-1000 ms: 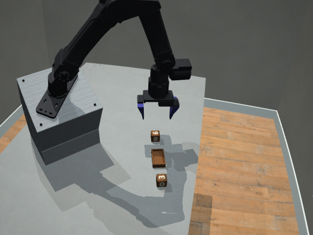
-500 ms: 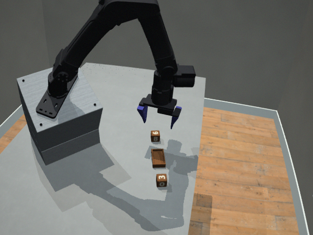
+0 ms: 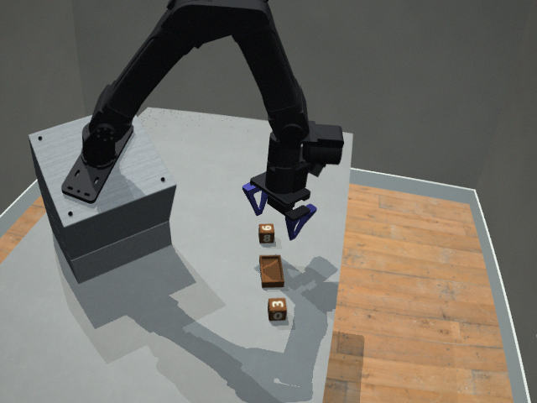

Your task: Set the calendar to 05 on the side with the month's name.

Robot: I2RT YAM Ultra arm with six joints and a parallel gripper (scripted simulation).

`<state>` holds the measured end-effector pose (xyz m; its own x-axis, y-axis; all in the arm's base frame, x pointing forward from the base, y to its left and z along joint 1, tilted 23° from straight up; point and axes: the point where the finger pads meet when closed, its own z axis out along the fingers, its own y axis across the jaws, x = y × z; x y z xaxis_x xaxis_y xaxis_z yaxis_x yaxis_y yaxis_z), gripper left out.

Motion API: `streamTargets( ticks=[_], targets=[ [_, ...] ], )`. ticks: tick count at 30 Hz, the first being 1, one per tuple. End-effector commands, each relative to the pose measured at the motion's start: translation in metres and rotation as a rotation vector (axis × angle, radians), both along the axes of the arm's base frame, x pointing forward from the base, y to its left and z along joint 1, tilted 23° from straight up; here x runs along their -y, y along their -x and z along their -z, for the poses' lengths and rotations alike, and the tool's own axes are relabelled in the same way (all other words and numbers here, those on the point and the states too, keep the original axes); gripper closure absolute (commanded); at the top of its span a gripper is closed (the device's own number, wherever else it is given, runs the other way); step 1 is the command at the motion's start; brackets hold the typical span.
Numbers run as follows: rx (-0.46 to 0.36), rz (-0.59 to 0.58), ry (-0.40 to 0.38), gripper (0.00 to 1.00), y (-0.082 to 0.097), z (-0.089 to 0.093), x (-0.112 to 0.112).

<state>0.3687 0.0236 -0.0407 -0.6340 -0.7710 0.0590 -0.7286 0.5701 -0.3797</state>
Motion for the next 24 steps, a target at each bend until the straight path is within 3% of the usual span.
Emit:
streamTargets(
  ticks=[1,4,5,17,20,21,24],
  targets=[
    [0.072,0.162,-0.073,0.0,-0.009,-0.009,0.0],
    [0.082,0.195,-0.083,0.0,-0.009,-0.01,0.002],
    [0.106,0.277,-0.107,0.0,-0.011,-0.012,0.008],
    [0.228,0.697,-0.23,0.0,-0.018,-0.021,0.038],
    [0.232,0.713,-0.235,0.0,-0.019,-0.022,0.04],
    [0.263,0.815,-0.264,0.0,-0.02,-0.024,0.047],
    [0.29,0.907,-0.291,0.0,-0.021,-0.026,0.054]
  ],
)
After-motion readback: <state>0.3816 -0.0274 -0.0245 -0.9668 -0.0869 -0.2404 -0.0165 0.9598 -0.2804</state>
